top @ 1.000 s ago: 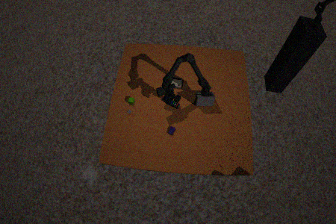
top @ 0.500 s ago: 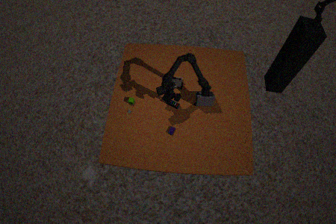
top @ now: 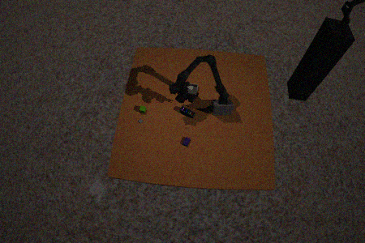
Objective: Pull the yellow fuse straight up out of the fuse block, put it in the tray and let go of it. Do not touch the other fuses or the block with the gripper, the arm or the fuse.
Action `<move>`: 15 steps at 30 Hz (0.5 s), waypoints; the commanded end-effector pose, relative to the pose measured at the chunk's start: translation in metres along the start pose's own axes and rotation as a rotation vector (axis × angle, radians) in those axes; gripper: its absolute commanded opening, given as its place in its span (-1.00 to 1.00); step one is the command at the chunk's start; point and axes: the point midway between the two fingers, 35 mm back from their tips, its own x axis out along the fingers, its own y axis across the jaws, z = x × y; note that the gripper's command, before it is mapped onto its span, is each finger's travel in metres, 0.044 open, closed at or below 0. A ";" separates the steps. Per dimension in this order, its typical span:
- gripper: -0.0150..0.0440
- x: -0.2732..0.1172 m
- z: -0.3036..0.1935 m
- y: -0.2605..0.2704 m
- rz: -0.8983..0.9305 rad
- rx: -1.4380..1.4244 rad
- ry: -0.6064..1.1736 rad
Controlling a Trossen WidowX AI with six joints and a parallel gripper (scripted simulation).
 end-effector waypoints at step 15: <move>-0.49 -0.002 -0.116 -0.033 -0.007 -0.008 0.016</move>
